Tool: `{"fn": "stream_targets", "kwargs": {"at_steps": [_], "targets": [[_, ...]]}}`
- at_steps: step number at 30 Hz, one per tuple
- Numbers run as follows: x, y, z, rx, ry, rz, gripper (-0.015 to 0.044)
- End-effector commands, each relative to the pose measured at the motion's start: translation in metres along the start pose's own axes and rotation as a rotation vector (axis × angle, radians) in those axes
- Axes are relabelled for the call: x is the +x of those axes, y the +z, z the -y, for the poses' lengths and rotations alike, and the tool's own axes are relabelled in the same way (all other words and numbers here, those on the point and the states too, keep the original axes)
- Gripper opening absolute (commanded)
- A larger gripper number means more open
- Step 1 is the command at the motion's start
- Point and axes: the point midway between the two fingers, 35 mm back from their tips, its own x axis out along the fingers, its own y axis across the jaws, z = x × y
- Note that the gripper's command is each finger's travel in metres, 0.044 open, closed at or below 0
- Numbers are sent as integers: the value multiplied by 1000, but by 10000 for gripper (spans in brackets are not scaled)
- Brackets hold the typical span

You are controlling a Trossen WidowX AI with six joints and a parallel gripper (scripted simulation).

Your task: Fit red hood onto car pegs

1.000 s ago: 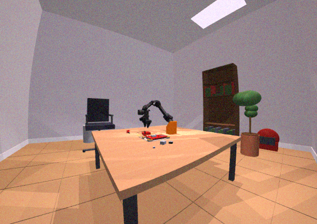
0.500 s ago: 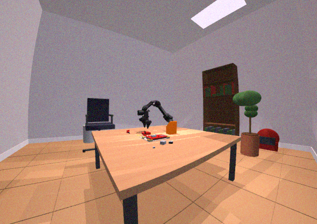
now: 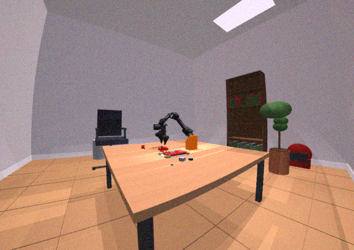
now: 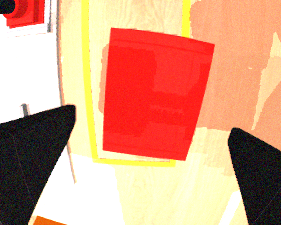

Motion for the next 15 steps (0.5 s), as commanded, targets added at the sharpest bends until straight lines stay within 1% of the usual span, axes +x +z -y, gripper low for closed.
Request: {"fn": "stream_targets", "kwargs": {"at_steps": [1, 15], "targets": [[4, -1, -1, -7, -3, -1, 440], [16, -1, -1, -7, -4, -1, 440]]}}
